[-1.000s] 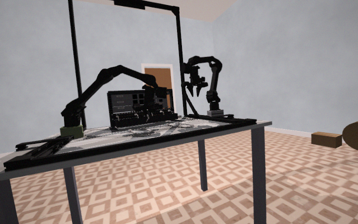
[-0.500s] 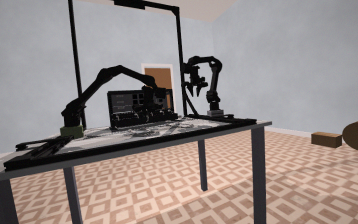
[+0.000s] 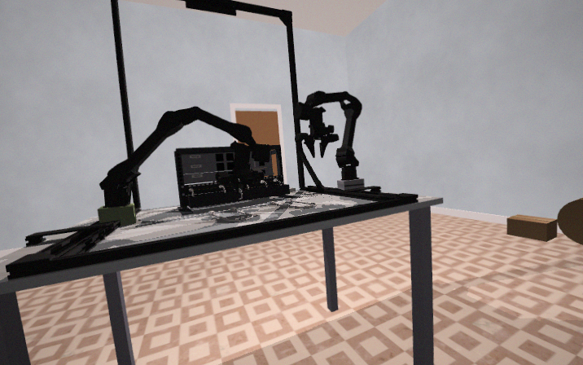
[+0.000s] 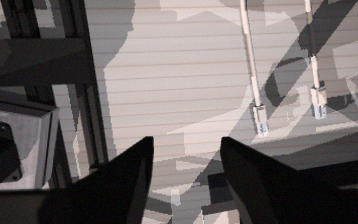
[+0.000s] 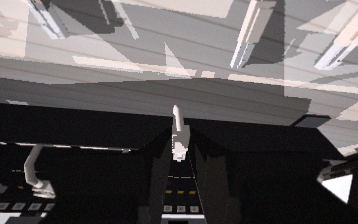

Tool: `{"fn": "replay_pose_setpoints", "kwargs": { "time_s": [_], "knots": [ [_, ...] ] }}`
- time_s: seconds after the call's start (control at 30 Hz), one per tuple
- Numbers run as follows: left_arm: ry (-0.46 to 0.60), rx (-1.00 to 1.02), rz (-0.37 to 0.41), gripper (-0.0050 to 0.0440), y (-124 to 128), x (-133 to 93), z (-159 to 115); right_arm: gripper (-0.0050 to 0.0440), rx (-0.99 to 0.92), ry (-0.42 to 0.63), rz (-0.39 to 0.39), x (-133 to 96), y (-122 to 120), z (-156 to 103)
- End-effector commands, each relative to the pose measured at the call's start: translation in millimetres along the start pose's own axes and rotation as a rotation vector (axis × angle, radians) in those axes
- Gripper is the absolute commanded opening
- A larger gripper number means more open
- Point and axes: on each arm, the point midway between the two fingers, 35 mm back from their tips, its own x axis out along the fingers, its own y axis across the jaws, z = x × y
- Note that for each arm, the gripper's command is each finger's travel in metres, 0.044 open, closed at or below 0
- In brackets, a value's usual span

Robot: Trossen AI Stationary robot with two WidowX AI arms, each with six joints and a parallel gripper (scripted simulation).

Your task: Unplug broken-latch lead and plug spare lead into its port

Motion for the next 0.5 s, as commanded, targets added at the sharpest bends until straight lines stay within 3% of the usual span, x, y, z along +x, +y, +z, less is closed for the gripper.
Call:
{"fn": "replay_pose_setpoints", "kwargs": {
  "time_s": [0.0, 0.47],
  "knots": [
    [0.000, 0.000, 0.000, 0.0176, 0.0, 0.0, 0.0, 0.0055, 0.005, -0.003, -0.023, 16.7, -3.6, 7.0],
    [0.000, 0.000, 0.000, 0.0176, 0.0, 0.0, 0.0, 0.0055, 0.000, 0.003, 0.005, 24.4, -2.9, 11.6]
  ]
}}
